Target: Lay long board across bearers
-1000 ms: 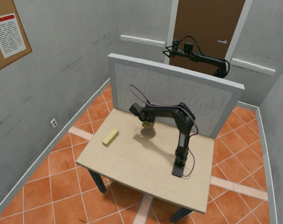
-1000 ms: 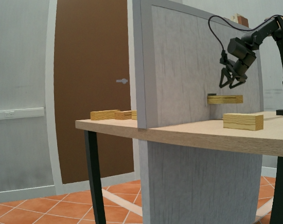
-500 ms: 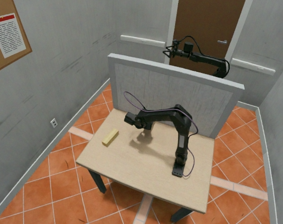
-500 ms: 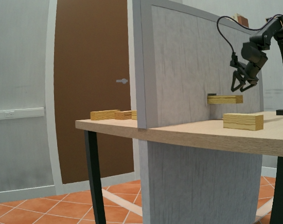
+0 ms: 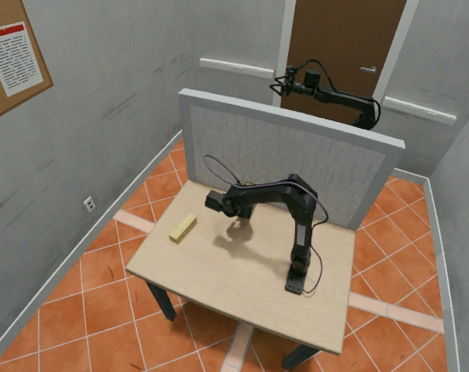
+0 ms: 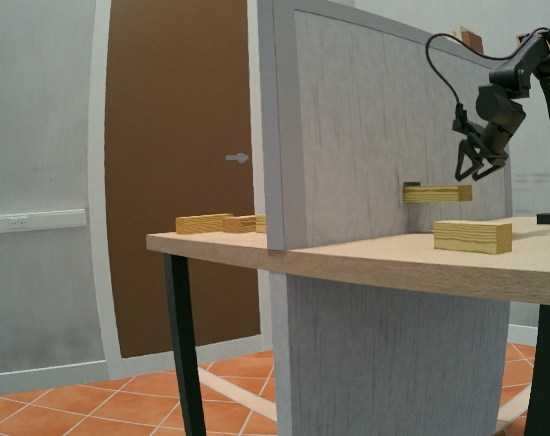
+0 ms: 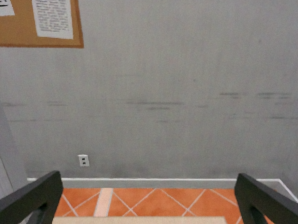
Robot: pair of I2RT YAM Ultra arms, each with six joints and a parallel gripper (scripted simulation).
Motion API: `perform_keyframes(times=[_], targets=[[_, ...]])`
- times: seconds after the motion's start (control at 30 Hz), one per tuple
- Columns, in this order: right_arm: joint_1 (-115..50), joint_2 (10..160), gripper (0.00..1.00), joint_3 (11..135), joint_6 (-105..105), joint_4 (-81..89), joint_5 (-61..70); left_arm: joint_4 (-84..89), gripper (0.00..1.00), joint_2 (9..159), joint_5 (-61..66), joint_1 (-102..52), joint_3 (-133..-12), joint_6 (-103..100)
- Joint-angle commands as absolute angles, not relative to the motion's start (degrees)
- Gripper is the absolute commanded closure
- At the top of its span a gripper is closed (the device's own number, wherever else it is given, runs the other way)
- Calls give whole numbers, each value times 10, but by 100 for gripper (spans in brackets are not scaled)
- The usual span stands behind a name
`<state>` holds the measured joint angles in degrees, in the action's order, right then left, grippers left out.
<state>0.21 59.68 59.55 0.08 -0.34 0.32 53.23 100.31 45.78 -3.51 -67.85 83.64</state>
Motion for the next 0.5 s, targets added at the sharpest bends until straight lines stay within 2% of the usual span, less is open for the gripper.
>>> perform_keyframes(times=[0.0, 0.1, 0.17, 0.47], targets=[[-3, 602, 0, 620, 2, -20, 8, 528, 24, 989, 466, -44, -661, 832], [-3, 602, 0, 620, 2, -20, 8, 499, 24, 997, 466, -51, -702, 814], [-3, 602, 0, 620, 2, -20, 8, 488, 24, 999, 464, -56, -651, 808], [-3, 602, 0, 620, 2, -20, 8, 443, 24, 1013, 456, -76, -639, 779]])
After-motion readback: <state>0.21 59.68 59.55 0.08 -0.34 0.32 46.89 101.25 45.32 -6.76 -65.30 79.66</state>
